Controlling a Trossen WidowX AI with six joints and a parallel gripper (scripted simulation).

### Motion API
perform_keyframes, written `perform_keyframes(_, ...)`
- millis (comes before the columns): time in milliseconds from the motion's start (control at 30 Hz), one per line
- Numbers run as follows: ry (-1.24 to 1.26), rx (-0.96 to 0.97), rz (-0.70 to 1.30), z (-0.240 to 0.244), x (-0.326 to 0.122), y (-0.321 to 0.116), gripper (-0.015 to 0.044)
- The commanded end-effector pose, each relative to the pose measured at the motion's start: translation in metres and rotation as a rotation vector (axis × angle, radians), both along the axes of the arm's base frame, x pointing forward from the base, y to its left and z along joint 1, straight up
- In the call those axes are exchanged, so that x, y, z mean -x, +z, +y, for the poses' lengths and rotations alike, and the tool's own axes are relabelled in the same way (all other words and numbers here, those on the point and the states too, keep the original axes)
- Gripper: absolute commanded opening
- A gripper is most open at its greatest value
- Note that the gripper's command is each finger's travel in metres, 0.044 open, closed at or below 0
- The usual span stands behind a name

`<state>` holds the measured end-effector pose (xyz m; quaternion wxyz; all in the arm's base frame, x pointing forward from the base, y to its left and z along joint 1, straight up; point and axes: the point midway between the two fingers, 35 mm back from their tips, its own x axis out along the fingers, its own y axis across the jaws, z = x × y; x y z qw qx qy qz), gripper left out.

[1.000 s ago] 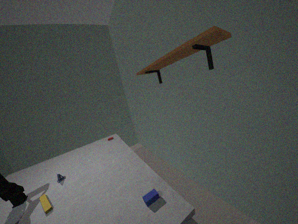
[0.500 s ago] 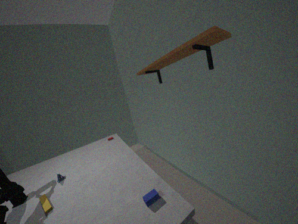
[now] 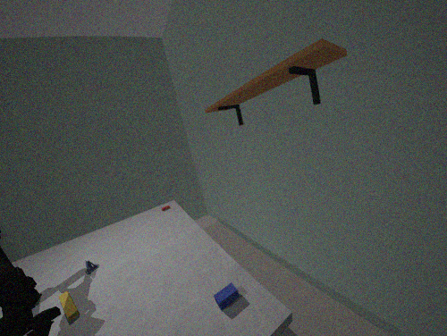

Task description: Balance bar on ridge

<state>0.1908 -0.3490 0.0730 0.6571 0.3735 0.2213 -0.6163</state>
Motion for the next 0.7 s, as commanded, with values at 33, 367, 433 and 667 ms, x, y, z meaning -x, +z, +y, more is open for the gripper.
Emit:
perform_keyframes(33,0.092,-0.072,0.031,0.026,-0.014,0.007,0.0315)
perform_keyframes(367,0.264,-0.249,0.121,0.089,-0.028,0.010,0.0315)
perform_keyframes(433,0.298,-0.284,0.141,0.102,-0.029,0.012,0.0315)
perform_keyframes(667,0.410,-0.405,0.212,0.148,-0.027,0.020,0.0315)
